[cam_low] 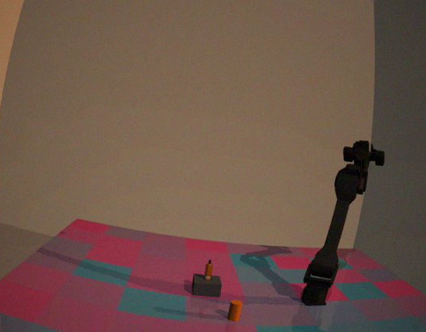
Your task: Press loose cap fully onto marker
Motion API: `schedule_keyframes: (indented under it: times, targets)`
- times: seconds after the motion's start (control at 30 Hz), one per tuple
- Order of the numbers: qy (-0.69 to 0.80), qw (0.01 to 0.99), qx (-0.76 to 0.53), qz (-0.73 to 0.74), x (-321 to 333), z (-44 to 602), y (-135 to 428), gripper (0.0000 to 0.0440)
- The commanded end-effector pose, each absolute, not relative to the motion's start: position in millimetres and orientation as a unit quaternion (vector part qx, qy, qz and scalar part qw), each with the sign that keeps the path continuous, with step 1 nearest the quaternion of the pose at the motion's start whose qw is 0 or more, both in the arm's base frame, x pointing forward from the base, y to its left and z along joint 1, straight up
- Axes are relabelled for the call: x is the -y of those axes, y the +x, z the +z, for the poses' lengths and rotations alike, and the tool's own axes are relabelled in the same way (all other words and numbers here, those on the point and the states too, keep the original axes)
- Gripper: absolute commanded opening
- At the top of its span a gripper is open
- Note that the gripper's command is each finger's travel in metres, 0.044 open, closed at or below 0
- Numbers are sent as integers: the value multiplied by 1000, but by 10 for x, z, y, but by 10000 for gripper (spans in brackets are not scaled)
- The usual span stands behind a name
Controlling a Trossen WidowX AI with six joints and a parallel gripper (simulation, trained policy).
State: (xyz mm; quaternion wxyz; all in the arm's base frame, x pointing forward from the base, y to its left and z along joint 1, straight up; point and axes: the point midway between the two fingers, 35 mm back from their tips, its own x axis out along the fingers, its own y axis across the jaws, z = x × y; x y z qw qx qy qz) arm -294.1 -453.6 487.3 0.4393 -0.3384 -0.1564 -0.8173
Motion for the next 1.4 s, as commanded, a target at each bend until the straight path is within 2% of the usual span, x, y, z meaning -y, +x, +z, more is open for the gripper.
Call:
schedule_keyframes:
  times: [0.0,1.37]
  targets:
    - [-323,451,162,-816,4588,4911,-2800,225]
    - [-148,585,165,-780,5228,4659,-1187,279]
